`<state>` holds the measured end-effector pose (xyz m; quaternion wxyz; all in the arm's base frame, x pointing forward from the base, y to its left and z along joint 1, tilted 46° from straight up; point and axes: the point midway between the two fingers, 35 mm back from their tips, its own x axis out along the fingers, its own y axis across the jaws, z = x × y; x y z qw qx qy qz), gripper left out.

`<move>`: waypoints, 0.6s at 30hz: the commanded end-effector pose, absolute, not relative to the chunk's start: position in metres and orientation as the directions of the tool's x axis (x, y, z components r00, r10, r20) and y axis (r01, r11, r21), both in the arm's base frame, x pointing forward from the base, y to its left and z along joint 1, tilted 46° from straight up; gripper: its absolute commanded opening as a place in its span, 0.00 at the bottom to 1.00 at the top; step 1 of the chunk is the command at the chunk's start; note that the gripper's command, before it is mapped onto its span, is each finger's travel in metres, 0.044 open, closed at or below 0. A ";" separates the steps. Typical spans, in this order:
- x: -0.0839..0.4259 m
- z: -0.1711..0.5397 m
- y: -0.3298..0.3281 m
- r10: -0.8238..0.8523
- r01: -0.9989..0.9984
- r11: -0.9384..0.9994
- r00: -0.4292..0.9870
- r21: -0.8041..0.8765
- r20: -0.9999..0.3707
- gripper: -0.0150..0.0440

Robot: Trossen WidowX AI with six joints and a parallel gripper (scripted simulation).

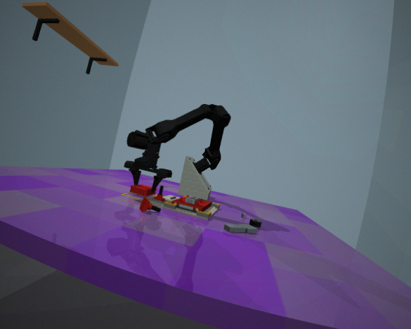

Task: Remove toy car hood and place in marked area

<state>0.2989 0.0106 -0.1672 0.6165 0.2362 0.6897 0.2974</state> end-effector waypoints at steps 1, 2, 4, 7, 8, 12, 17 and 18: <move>0.299 -0.169 0.012 0.695 -0.036 0.710 -0.126 0.703 -0.708 0.25; 0.299 -0.169 0.013 0.695 -0.036 0.710 -0.126 0.703 -0.708 0.25; 0.299 -0.170 0.013 0.695 -0.036 0.710 -0.126 0.703 -0.708 0.25; 0.298 -0.171 0.015 0.695 -0.036 0.710 -0.126 0.703 -0.708 0.25; 0.298 -0.171 0.015 0.695 -0.036 0.710 -0.126 0.703 -0.708 0.25; 0.298 -0.171 0.014 0.693 -0.041 0.711 -0.128 0.702 -0.710 0.30; 0.298 -0.171 0.014 0.693 -0.041 0.711 -0.128 0.702 -0.710 0.52; 0.298 -0.171 0.014 0.693 -0.041 0.711 -0.128 0.702 -0.710 0.57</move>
